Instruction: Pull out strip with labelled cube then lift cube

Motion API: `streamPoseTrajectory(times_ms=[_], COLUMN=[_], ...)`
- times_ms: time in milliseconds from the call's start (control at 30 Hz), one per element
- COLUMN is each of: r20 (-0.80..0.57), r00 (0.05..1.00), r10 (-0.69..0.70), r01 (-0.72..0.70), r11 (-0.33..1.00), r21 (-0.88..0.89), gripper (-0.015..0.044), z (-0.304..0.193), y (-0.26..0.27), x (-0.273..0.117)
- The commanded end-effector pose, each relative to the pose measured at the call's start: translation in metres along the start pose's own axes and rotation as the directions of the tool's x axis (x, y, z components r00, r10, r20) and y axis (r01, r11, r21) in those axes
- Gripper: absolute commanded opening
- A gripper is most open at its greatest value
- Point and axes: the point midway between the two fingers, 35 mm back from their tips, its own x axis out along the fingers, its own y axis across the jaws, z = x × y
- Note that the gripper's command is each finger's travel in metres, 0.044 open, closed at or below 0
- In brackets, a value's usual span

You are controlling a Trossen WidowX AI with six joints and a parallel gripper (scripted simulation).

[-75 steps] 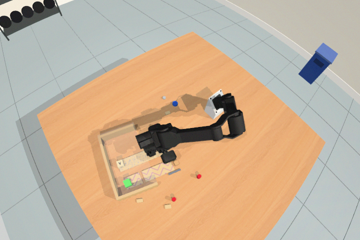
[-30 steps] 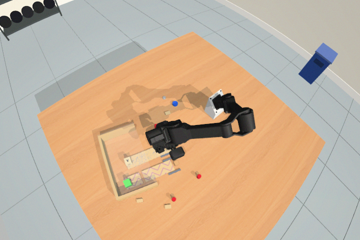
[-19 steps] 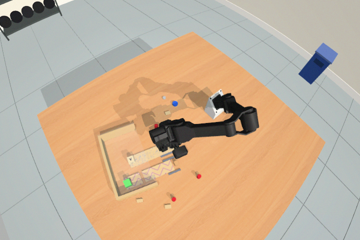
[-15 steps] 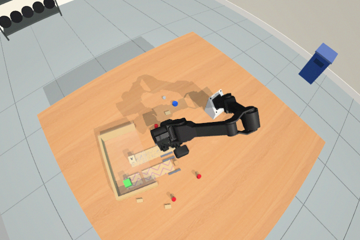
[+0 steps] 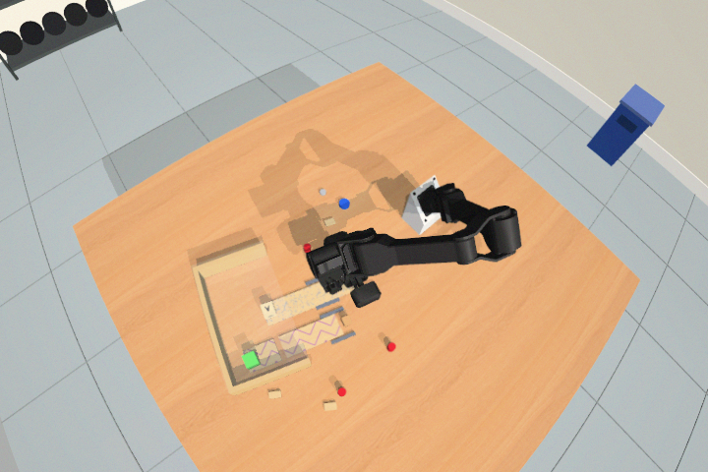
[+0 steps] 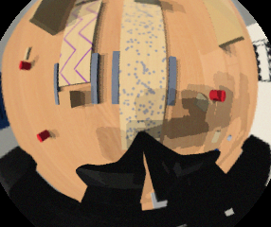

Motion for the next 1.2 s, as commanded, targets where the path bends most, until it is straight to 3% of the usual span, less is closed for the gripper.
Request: streamPoseTrajectory(times_ms=[0,1167], r20=[-0.023,-0.025], r00=[1.0,1.0], r10=[0.001,0.001], r01=[-0.001,-0.001], r11=[1.0,1.0], r21=[0.006,0.008], gripper=[0.0,0.0], z=[-0.014,-0.064], y=[0.001,0.003], x=[0.005,0.004])
